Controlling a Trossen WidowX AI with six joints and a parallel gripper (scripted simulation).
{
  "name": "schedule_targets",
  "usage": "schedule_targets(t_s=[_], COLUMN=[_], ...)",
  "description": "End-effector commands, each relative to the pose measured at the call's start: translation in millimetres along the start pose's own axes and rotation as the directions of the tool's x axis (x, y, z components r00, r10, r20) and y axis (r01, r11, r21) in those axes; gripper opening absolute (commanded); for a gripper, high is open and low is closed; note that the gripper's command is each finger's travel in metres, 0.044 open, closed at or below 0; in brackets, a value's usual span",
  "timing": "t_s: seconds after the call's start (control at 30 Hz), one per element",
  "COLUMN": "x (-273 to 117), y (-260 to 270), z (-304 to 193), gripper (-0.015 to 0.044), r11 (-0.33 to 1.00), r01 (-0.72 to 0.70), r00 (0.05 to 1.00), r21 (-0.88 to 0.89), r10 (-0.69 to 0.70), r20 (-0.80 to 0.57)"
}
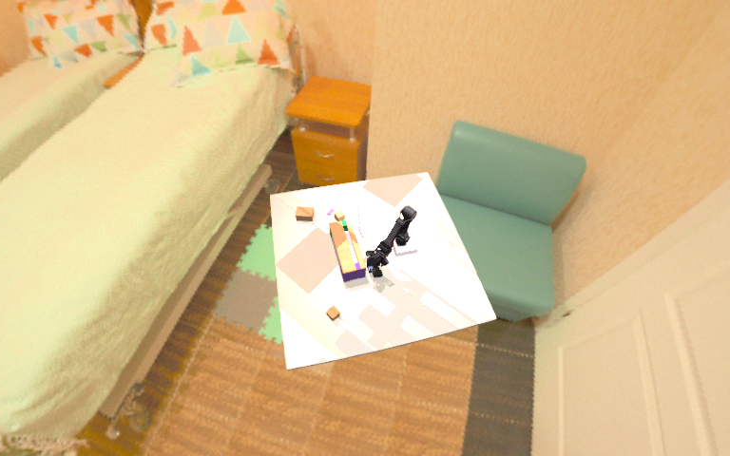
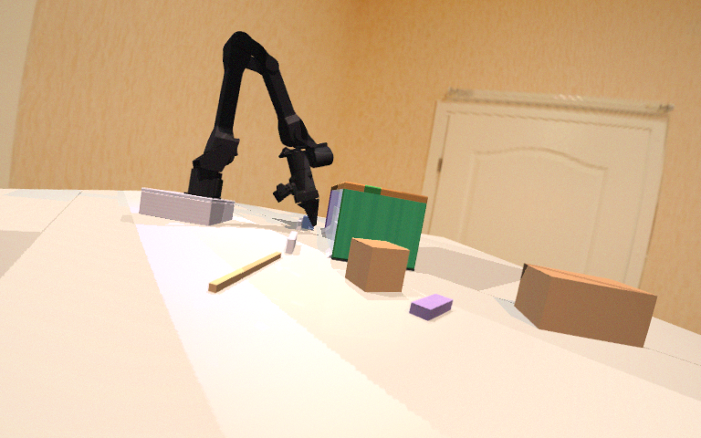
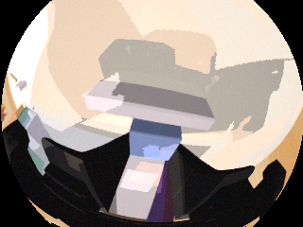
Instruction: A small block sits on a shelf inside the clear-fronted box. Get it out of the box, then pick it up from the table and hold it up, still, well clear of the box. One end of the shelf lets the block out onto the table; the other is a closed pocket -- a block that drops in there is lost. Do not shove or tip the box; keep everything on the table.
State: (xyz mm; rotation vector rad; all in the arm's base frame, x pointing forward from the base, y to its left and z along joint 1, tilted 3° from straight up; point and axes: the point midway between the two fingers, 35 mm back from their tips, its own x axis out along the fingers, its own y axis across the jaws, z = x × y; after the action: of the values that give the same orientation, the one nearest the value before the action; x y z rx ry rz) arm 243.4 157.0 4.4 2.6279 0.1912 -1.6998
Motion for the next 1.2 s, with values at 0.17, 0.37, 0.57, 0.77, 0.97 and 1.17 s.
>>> schedule_targets(t_s=[0.17,0.37,0.57,0.77,0.97,1.17], x=[-46,-54,-75,-106,-137,-155], y=[-2,-1,0,4,9,12], z=[-23,-26,-32,-38,-40,-39], gripper=[0.0,0.0,0.0,0.0,0.0,0.0], r11=[1.0,1.0,0.995,0.974,0.935,0.906], r01=[0.009,0.009,0.057,0.118,0.17,0.193], r00=[1.0,1.0,0.998,0.992,0.981,0.973], r21=[0.001,0.001,-0.081,-0.195,-0.31,-0.376], r10=[-0.009,-0.009,-0.059,-0.125,-0.19,-0.226], r20=[-0.01,-0.011,-0.013,-0.021,-0.035,-0.046])
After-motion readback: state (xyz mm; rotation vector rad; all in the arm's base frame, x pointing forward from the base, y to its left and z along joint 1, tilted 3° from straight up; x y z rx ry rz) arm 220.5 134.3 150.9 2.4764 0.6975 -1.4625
